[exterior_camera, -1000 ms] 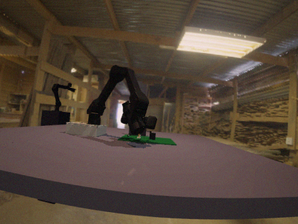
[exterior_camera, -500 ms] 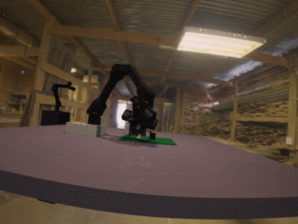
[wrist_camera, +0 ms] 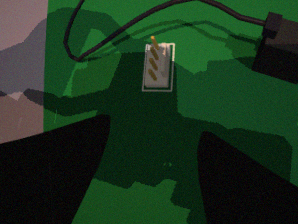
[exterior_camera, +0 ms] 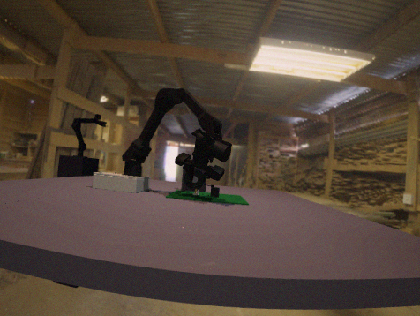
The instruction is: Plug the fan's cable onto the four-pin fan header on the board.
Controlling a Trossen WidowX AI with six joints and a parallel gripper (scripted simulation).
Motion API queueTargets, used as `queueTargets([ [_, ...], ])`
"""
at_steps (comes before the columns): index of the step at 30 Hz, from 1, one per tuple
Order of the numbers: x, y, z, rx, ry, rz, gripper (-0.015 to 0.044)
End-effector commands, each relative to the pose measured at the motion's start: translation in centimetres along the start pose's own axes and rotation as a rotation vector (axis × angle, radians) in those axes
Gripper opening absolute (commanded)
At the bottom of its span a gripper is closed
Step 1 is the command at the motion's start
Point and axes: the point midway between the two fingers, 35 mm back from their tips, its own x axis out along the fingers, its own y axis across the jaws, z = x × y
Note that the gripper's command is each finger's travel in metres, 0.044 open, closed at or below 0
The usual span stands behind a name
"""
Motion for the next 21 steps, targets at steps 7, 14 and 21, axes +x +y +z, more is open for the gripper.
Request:
queueTargets([
  [7,-0.9,-0.9,0.3,0.072,0.239,-0.096,0.0205],
  [14,-2.0,-1.7,0.9,0.128,0.375,-0.207,0.0205],
  [21,-3.3,-2.6,1.7,0.184,0.476,-0.335,0.0205],
])
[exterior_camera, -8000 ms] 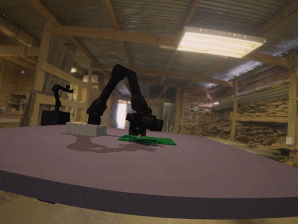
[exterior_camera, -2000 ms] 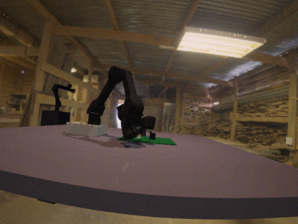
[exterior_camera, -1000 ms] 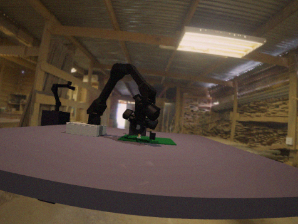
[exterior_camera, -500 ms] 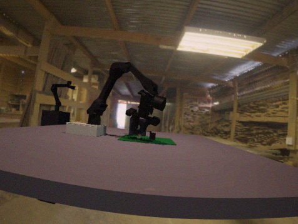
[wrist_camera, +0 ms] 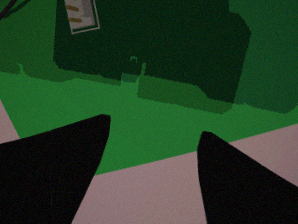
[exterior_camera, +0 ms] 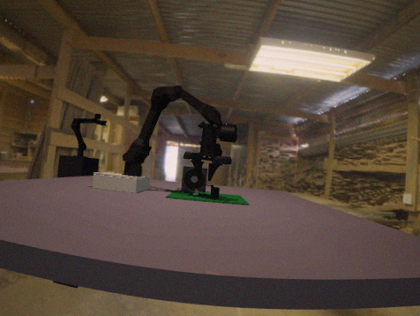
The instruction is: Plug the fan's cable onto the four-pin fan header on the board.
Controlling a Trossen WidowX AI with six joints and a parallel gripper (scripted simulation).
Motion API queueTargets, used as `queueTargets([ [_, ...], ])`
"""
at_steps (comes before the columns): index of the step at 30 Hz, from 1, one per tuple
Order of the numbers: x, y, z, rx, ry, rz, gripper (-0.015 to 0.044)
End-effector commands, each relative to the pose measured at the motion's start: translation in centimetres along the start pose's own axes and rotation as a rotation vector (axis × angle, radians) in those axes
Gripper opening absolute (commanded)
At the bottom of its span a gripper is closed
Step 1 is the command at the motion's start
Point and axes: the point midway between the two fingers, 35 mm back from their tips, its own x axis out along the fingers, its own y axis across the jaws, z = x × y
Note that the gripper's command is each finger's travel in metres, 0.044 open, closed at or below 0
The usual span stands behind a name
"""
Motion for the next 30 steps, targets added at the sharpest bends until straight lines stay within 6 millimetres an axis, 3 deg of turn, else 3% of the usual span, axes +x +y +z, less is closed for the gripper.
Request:
queueTargets([
  [1,0.0,0.0,0.0,0.000,0.000,0.000,0.0205],
  [2,0.0,0.0,0.0,0.000,0.000,0.000,0.0205],
  [6,-0.1,-0.1,0.1,0.016,0.008,-0.006,0.0310],
  [11,-2.2,-0.8,2.2,0.389,0.014,-0.021,0.0440],
  [22,-7.7,-1.1,7.6,1.339,-0.003,-0.068,0.0440],
  [26,-8.8,-0.9,8.6,1.519,-0.013,-0.077,0.0440],
  [30,-8.9,-0.8,8.7,1.554,-0.015,-0.078,0.0440],
])
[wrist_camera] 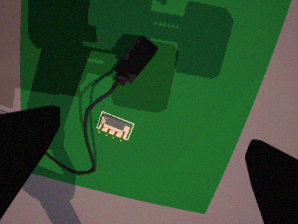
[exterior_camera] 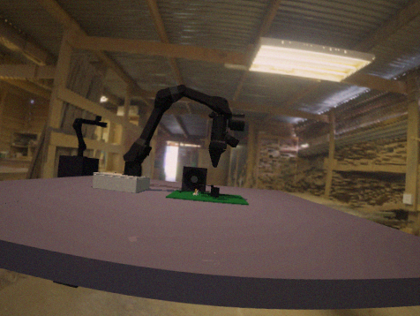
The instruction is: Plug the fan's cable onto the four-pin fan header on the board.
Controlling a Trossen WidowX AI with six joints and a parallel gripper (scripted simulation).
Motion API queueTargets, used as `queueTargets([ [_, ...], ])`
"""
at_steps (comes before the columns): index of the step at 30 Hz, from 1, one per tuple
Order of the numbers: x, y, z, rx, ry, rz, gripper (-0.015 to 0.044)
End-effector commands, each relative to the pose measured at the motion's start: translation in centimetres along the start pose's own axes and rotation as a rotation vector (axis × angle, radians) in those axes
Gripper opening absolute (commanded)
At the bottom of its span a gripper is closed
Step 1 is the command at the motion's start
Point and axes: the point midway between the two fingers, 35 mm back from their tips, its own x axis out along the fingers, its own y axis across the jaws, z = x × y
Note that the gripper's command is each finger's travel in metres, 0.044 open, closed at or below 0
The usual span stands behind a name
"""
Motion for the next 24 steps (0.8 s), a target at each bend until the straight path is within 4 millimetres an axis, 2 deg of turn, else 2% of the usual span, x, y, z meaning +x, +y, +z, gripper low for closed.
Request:
queueTargets([
  [1,-3.6,2.4,1.6,0.525,-0.035,-0.028,0.0440],
  [16,-3.4,2.4,1.7,0.525,-0.035,-0.028,0.0440],
  [19,-1.4,2.3,2.0,0.525,-0.036,-0.028,0.0440],
  [24,4.7,2.1,2.1,0.525,-0.036,-0.027,0.0440],
])
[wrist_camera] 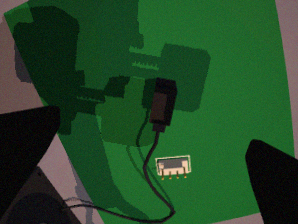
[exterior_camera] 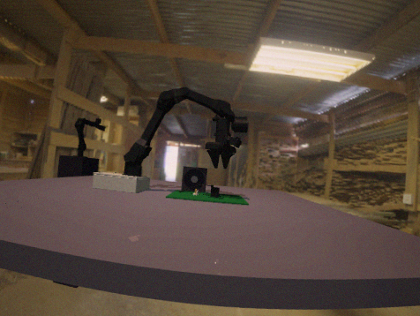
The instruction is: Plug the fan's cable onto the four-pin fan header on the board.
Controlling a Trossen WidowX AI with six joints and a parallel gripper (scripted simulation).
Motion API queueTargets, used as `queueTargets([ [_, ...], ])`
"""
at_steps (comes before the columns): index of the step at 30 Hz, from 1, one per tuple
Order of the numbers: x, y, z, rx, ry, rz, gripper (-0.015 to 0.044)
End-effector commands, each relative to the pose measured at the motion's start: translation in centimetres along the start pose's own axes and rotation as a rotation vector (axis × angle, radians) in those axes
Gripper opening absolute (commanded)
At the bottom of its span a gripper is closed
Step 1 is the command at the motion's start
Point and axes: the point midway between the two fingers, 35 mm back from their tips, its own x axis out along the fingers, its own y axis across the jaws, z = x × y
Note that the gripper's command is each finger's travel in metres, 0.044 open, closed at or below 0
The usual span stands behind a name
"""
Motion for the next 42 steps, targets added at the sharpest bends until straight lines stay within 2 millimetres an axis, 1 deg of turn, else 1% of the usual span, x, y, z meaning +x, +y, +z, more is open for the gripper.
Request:
queueTargets([
  [1,5.0,-0.5,-0.7,0.005,0.022,-0.016,0.0440],
  [3,5.8,-0.5,-0.8,0.005,0.022,-0.016,0.0440],
  [10,6.0,-0.5,-0.8,0.005,0.022,-0.016,0.0440],
  [38,10.5,-0.6,-1.0,0.005,0.022,-0.016,0.0440],
  [42,10.8,-0.6,-1.0,0.005,0.022,-0.016,0.0440],
])
